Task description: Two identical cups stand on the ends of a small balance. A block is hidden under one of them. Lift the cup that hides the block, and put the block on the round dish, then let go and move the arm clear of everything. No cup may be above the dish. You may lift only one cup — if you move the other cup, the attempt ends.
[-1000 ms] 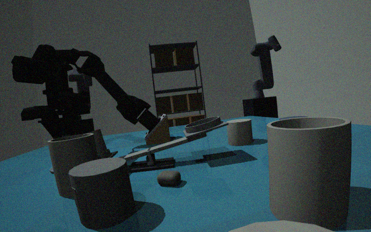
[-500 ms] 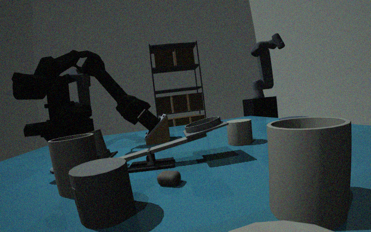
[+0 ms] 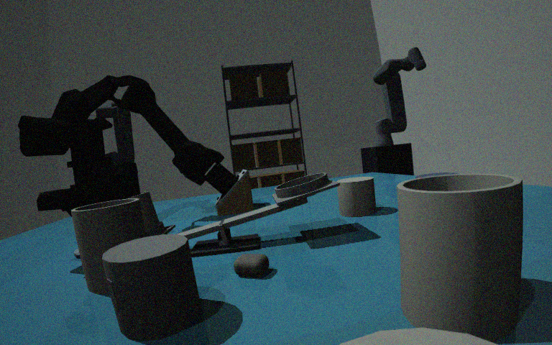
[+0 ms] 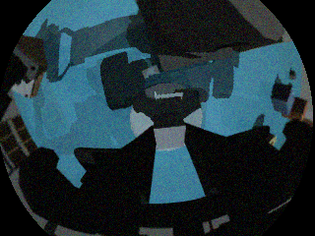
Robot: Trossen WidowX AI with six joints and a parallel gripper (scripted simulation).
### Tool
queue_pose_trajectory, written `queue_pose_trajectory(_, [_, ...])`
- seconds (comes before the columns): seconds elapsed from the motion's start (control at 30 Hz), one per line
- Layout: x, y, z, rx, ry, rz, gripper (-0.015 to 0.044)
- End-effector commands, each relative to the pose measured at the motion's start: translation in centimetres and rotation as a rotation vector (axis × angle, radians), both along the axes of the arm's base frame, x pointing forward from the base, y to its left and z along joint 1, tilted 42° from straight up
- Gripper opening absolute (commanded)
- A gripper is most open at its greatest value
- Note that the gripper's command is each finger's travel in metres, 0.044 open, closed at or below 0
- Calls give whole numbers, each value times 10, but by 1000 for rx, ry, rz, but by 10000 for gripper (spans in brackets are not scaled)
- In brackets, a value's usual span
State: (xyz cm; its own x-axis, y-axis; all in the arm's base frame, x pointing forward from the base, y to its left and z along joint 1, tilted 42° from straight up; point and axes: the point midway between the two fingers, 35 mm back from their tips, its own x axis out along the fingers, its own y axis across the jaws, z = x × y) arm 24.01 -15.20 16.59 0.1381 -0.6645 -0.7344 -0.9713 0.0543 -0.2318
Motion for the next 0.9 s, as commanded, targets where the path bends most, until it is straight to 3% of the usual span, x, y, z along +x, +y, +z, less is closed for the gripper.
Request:
queue_pose_trajectory(0.0, [0, 0, 0, -1, -2, -2, 210])
queue_pose_trajectory(0.3, [0, 6, 7, 2, -2, -2, 440])
queue_pose_trajectory(0.43, [-7, 37, 40, 5, 1, 2, 440])
queue_pose_trajectory(0.87, [-14, 63, 69, 6, -3, 12, 440])
